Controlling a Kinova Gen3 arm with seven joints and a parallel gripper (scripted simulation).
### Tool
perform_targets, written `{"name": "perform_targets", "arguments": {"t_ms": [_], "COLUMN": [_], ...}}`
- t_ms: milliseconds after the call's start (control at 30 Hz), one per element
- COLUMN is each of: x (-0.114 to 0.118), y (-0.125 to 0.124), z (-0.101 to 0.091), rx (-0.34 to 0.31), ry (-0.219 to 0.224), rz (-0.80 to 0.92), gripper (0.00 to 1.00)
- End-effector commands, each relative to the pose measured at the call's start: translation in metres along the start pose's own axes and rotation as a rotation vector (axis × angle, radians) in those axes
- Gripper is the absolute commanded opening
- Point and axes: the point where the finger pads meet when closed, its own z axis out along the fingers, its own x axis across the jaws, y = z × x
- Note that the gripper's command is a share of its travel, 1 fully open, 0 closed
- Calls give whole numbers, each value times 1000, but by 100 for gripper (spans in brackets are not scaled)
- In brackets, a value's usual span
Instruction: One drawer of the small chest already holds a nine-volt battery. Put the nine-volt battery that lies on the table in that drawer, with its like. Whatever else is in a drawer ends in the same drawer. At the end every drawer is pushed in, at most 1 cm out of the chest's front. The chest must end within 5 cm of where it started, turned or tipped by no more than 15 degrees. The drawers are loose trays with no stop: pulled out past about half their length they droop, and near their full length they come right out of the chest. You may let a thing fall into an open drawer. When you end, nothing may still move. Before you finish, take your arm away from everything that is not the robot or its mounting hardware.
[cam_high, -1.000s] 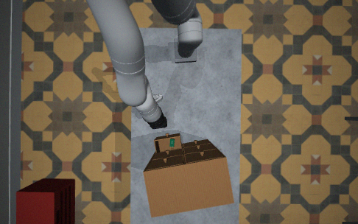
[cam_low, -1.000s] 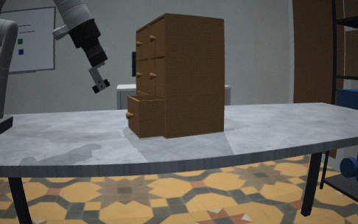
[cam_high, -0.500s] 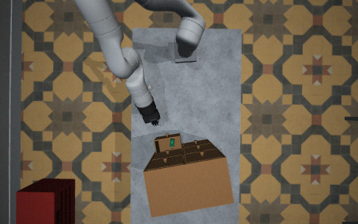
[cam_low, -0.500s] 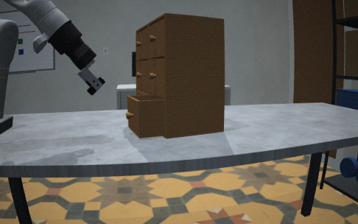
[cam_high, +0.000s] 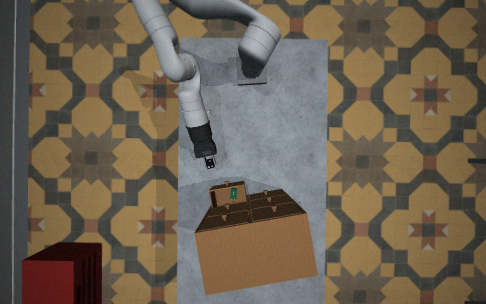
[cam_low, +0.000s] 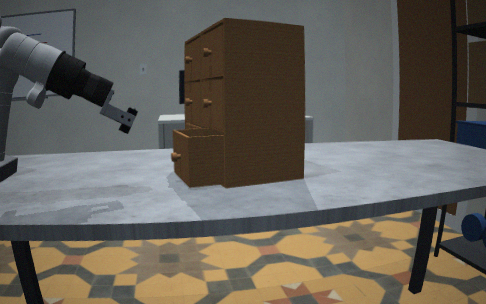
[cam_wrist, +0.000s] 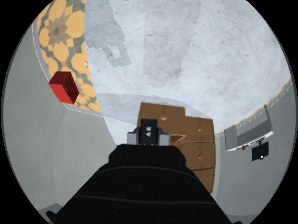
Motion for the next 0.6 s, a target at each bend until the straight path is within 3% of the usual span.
{"name": "perform_targets", "arguments": {"t_ms": [0,567], "x": [7,8], "y": [2,2], "z": [2,2], "rx": [-93,-128], "ry": [-8,-11], "rz": [74,74], "gripper": [51,51]}}
